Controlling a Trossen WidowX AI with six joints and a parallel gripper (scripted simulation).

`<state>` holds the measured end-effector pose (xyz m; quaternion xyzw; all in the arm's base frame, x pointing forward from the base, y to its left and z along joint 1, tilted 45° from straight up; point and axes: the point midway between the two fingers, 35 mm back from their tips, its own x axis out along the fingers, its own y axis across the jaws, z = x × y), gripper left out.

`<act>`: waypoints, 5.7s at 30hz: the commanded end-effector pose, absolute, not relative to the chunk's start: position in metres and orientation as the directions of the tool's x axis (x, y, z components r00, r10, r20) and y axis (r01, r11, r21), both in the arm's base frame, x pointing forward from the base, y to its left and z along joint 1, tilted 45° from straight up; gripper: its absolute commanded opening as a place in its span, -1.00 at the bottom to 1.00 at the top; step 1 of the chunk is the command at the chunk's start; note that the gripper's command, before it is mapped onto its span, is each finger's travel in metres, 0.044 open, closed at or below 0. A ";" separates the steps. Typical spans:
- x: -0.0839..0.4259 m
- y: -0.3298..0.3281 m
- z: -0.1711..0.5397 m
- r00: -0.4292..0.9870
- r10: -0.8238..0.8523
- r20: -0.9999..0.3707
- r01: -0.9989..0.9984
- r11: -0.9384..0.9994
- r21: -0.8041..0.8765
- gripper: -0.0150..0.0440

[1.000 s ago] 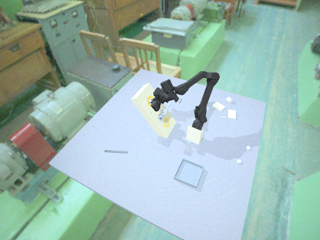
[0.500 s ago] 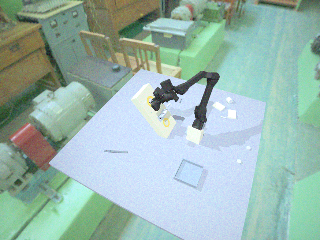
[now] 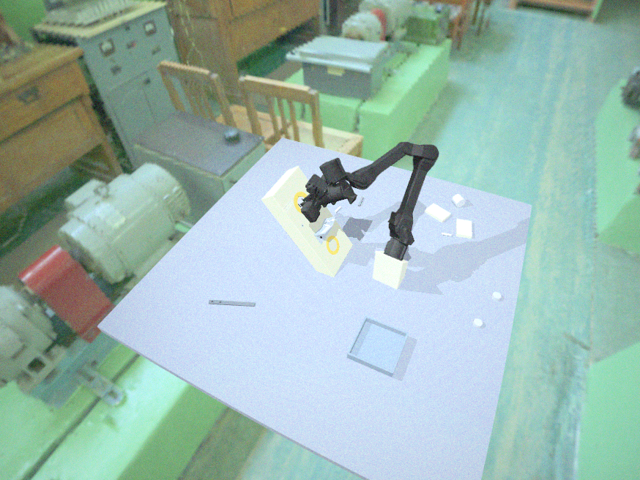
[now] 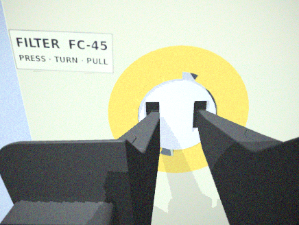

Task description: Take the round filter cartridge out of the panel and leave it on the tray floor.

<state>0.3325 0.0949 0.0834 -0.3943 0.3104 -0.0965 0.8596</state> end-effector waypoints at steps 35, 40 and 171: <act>0.332 0.094 0.081 0.789 -0.408 -0.459 -0.081 0.671 -0.737 -0.13; 0.334 0.093 0.080 0.789 -0.409 -0.458 -0.081 0.671 -0.737 -0.13; 0.284 0.119 0.108 0.787 -0.408 -0.462 -0.615 -0.466 -0.636 -0.49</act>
